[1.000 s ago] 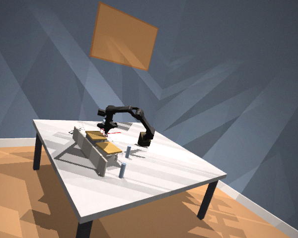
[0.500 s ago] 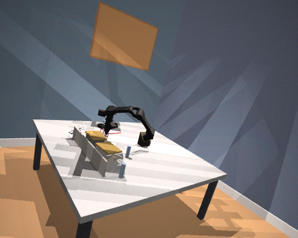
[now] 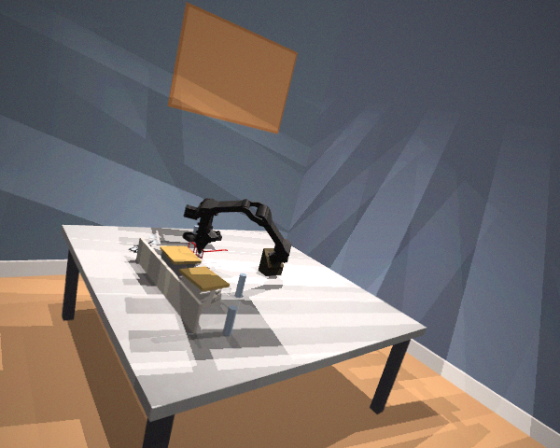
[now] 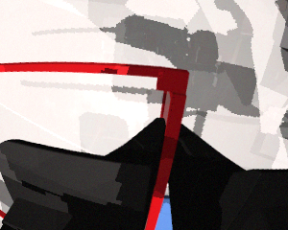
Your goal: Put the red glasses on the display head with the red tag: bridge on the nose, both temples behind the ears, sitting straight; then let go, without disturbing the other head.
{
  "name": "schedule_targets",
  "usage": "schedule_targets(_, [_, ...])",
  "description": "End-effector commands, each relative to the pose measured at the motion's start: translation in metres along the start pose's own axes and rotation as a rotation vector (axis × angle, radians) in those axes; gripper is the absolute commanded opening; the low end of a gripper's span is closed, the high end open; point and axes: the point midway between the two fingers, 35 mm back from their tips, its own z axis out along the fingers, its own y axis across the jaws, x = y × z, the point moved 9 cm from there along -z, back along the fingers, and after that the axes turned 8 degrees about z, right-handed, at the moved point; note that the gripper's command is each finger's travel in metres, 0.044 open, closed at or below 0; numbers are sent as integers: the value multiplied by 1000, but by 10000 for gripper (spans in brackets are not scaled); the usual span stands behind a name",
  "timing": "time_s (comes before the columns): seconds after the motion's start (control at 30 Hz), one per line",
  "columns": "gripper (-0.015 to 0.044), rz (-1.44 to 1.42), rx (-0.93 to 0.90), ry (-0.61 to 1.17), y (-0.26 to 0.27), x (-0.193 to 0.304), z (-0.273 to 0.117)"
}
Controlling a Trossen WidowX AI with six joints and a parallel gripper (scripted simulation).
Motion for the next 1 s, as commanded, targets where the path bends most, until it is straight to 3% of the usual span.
schedule_targets(0.0, [0,3,1,-2,0,2,0])
schedule_targets(0.37, [0,3,1,-2,-1,7,-5])
schedule_targets(0.77, [0,4,1,0,-2,11,-57])
schedule_targets(0.97, [0,33,4,5,-1,8,-64])
